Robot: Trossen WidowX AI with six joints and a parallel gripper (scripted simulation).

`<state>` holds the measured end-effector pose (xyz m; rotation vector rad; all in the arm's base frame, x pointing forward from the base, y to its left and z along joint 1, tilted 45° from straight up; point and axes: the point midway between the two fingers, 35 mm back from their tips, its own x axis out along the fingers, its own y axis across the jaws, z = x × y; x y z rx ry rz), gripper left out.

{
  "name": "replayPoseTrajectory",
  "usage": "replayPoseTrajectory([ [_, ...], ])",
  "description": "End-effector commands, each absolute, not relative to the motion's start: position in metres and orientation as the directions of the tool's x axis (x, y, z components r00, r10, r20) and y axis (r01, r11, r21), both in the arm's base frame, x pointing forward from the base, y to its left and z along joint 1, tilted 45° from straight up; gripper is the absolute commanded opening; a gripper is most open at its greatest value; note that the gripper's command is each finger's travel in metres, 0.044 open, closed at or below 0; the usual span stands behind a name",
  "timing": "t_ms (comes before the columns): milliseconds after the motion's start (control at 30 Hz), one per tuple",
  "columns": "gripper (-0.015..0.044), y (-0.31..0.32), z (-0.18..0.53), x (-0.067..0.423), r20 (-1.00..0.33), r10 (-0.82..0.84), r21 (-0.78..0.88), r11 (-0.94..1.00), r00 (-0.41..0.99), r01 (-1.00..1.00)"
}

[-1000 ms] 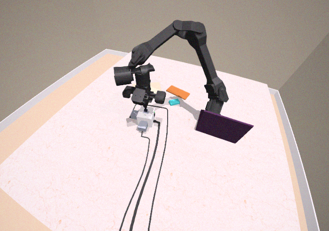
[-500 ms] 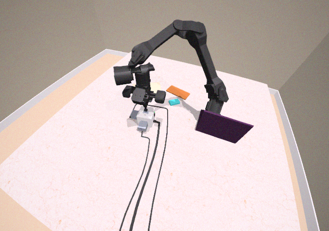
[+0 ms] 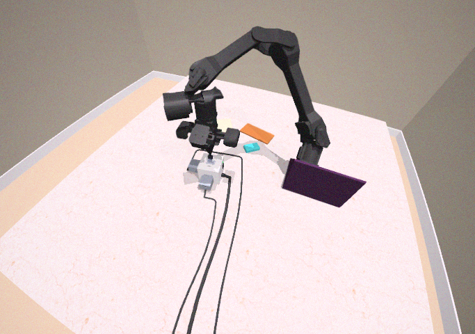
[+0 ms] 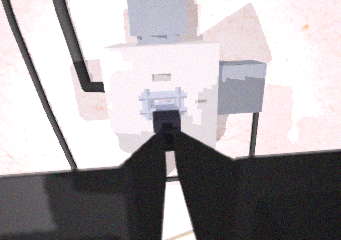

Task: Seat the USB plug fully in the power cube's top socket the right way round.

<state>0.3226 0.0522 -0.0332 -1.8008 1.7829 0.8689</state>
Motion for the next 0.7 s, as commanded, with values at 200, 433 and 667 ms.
replayPoseTrajectory([
  [200,0.0,0.0575,-0.0288,0.3229,-0.714,-0.699,0.107,-0.051,-0.041,-0.993],
  [433,0.0,0.0608,-0.0255,0.3231,-0.714,-0.699,0.107,-0.051,-0.041,-0.993],
  [667,0.0,0.0641,-0.0222,0.3233,-0.714,-0.699,0.107,-0.051,-0.041,-0.993],
])
